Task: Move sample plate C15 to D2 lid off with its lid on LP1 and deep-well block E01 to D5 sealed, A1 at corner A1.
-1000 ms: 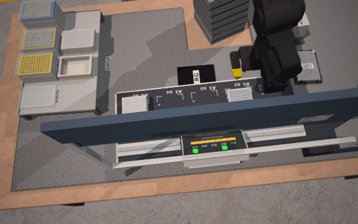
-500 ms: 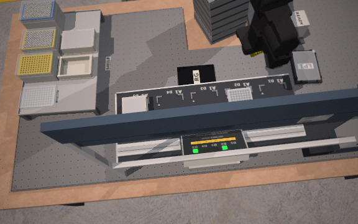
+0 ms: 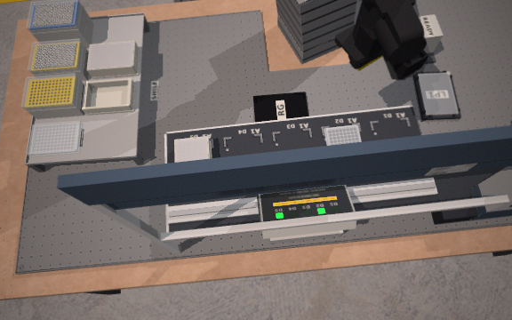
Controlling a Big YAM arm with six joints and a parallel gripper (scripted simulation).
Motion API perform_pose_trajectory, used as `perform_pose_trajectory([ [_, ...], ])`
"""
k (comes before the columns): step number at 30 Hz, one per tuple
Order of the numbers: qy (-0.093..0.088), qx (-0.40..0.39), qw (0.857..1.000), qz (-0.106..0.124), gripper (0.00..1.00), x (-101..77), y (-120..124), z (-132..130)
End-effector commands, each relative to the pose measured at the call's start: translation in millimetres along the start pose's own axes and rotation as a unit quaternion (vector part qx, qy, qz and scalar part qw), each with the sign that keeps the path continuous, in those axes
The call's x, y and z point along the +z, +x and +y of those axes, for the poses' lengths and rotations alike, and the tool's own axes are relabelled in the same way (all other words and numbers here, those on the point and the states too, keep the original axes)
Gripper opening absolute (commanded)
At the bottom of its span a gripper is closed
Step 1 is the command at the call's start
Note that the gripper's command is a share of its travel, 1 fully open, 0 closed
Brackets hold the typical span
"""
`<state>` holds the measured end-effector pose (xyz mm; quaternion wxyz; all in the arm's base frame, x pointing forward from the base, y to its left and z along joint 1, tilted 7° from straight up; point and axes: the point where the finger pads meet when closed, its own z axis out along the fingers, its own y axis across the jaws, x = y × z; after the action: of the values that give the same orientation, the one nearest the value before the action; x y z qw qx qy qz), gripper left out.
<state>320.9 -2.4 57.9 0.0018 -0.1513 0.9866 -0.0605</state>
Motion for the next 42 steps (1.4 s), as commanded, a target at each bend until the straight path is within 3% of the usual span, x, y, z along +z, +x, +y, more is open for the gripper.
perform_pose_trajectory([
  [1,0.009,-0.06,0.998,-0.028,0.0,-18.6,-19.3,-1.6],
  [19,0.012,-0.193,0.981,-0.026,0.0,-18.5,-19.2,-1.4],
  [20,0.005,-0.205,0.979,-0.01,0.0,-10.2,1.5,5.5],
  [27,0.005,-0.254,0.967,-0.009,0.0,-11.8,24.1,16.1],
  [38,0.005,-0.358,0.934,-0.007,0.0,-15.6,71.6,38.3],
  [40,0.005,-0.358,0.934,-0.007,0.0,-15.6,71.6,38.3],
  [41,0.021,-0.364,0.931,-0.034,0.0,-31.6,45.0,32.0],
  [42,0.018,-0.371,0.928,-0.029,0.0,-28.6,45.3,30.7],
])
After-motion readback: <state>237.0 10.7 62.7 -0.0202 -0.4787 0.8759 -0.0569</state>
